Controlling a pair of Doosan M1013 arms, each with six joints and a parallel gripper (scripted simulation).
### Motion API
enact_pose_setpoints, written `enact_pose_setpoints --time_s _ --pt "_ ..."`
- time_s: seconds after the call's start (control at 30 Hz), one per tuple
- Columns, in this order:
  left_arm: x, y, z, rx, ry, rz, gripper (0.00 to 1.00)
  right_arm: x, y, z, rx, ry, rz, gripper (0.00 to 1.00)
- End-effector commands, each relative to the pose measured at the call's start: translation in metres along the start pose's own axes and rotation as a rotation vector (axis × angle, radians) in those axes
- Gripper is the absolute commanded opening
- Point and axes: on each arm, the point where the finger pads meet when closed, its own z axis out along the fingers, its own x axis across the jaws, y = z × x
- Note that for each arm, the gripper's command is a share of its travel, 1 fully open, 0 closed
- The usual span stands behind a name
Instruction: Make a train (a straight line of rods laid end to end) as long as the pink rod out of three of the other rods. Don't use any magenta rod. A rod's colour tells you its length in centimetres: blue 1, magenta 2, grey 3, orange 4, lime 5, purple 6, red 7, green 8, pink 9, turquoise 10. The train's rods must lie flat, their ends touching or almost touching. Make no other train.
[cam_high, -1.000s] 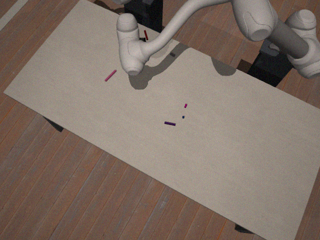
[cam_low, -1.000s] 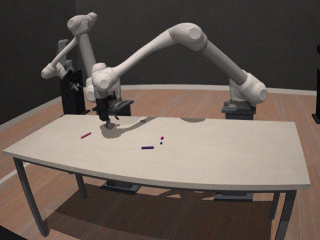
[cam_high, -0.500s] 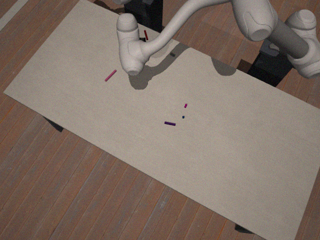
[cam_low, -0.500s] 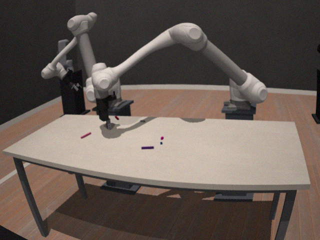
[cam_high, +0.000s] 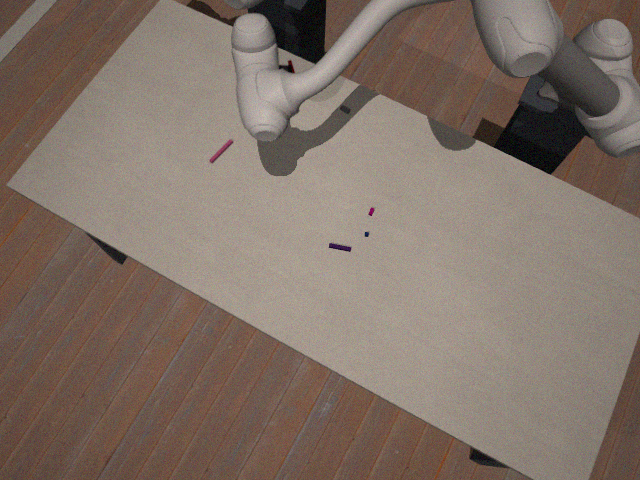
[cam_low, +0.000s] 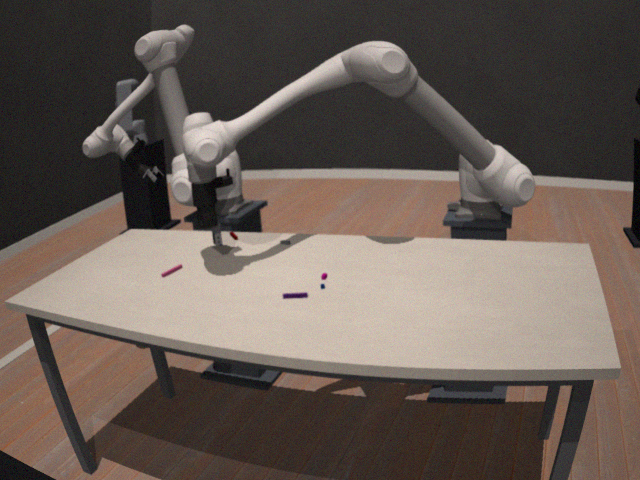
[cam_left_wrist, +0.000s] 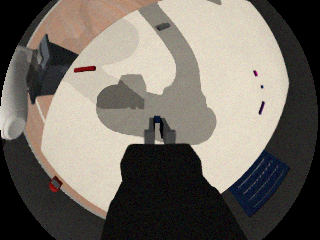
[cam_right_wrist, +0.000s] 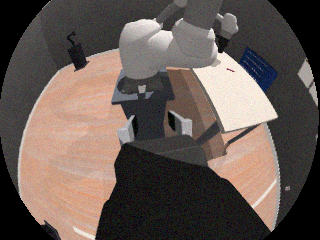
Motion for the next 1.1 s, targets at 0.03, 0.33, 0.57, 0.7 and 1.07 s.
enact_pose_setpoints --time_s 0.03,0.33,0.57,0.7,1.07 --pt "-0.003 0.003 -0.041 -0.009 -0.003 0.006 0.24 0.001 -0.003 0.001 0.005 0.013 -0.003 1.0" --pt "-0.003 0.003 -0.059 -0.007 -0.003 0.006 0.24 0.001 -0.003 0.001 0.005 0.013 -0.003 1.0" --pt "-0.003 0.004 -0.058 -0.01 -0.003 0.006 0.24 0.001 -0.003 0.001 0.005 0.013 -0.003 1.0" --pt "0.045 -0.001 -0.057 -0.01 -0.003 0.049 0.24 0.001 -0.003 0.001 0.005 0.013 -0.003 1.0" --pt "0.137 -0.015 -0.058 -0.01 -0.002 0.144 0.24 0.001 -0.003 0.001 0.005 0.013 -0.003 1.0"
